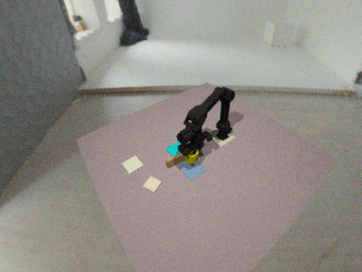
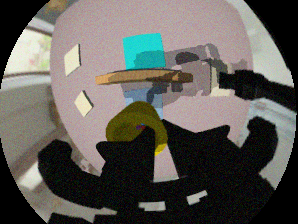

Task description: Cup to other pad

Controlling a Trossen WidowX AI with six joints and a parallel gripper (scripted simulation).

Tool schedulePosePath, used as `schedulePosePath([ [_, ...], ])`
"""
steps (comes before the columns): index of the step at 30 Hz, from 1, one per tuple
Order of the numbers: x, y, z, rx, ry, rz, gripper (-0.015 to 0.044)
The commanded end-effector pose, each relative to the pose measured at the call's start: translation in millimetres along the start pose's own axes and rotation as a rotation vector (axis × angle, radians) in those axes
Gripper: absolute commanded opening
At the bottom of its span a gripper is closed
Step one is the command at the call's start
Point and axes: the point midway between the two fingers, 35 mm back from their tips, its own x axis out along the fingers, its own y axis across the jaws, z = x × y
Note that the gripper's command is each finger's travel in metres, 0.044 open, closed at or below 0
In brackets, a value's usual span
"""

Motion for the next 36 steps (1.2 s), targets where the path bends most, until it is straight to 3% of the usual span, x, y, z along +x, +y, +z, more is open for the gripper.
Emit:
schedulePosePath([
  [1, 0, 0, 0, 0.000, 0.000, 0.000, 0.0000],
  [15, 0, 0, 4, -0.001, 0.000, 0.000, 0.0000],
  [36, -2, -4, 49, -0.004, -0.001, 0.001, 0.0000],
])
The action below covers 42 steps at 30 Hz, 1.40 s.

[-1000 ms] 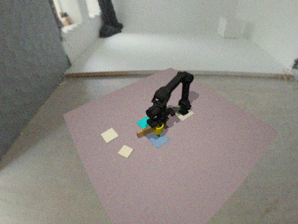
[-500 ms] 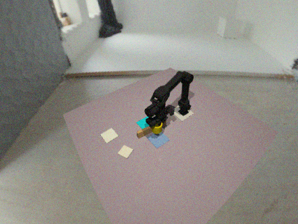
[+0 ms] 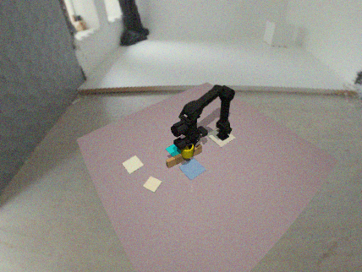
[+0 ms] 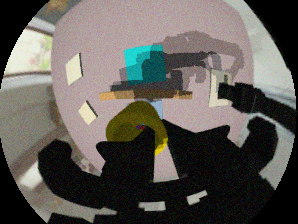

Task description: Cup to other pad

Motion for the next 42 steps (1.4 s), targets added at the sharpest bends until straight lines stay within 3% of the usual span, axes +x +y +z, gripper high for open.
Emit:
schedulePosePath([
  [1, 1, -2, 9, -0.003, 0.003, -0.006, 0.0000],
  [42, -1, -14, 98, -0.003, -0.005, -0.007, 0.0000],
])
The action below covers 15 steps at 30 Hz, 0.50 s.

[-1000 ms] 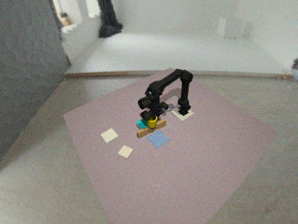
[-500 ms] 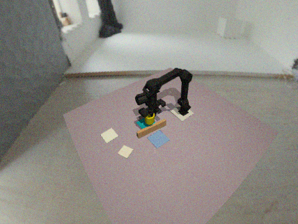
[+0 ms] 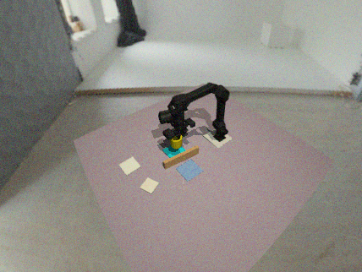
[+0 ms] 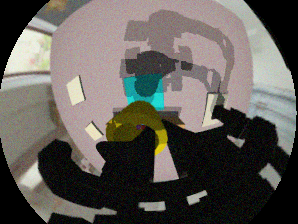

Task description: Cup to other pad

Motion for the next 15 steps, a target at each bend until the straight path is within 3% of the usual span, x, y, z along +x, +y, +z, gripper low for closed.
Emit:
schedulePosePath([
  [1, 0, -2, 9, -0.003, 0.000, -0.003, 0.0000],
  [15, 1, -9, 34, -0.003, -0.002, -0.004, 0.0000],
])
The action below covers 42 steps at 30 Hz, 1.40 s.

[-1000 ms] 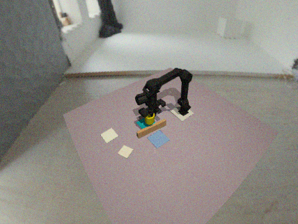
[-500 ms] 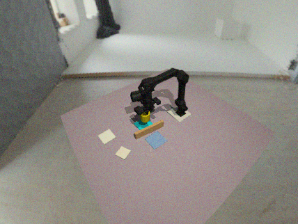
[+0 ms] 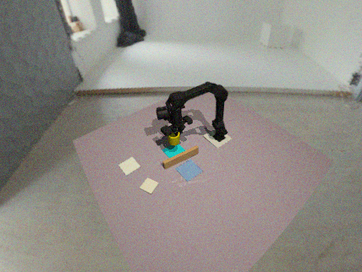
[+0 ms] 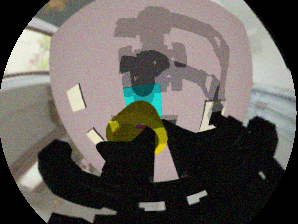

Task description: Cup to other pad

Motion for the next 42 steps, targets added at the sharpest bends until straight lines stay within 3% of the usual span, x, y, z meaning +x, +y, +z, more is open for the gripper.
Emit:
schedulePosePath([
  [1, 1, -1, 4, -0.005, -0.003, -0.001, 0.0000],
  [42, 47, 1, 5, -0.005, -0.003, -0.001, 0.0000],
])
